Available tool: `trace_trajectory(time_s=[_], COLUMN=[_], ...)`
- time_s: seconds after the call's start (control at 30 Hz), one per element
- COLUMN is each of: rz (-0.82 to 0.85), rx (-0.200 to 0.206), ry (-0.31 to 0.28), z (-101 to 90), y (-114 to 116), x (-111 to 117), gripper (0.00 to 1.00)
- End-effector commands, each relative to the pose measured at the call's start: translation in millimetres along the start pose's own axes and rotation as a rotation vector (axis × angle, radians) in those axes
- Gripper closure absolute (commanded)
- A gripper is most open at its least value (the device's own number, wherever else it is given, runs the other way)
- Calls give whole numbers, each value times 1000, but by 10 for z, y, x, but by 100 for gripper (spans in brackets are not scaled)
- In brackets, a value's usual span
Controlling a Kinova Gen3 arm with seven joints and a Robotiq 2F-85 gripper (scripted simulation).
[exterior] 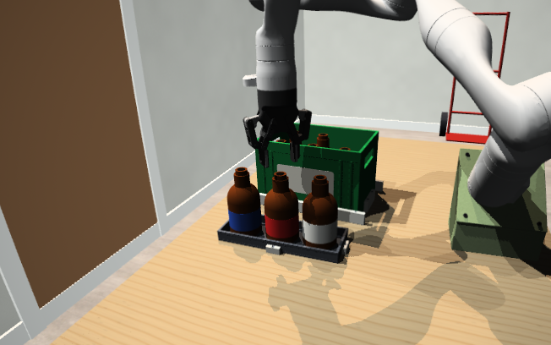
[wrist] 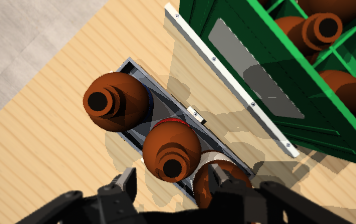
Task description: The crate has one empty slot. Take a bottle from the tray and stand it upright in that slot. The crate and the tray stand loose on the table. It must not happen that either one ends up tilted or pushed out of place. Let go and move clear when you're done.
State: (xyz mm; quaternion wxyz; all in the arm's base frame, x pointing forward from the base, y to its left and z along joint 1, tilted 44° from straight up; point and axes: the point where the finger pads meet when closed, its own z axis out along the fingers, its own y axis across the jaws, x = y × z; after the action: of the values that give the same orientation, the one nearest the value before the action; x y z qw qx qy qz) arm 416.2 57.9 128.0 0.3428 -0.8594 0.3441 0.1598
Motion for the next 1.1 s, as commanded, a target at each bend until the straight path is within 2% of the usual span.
trace_trajectory(time_s=[0.0, 0.6, 1.07], rz=[0, 0, 0], rx=[1, 1, 1], ry=[1, 1, 1], z=[-7, 1, 86], y=[-2, -2, -2], x=[3, 3, 3], gripper=[36, 36, 36])
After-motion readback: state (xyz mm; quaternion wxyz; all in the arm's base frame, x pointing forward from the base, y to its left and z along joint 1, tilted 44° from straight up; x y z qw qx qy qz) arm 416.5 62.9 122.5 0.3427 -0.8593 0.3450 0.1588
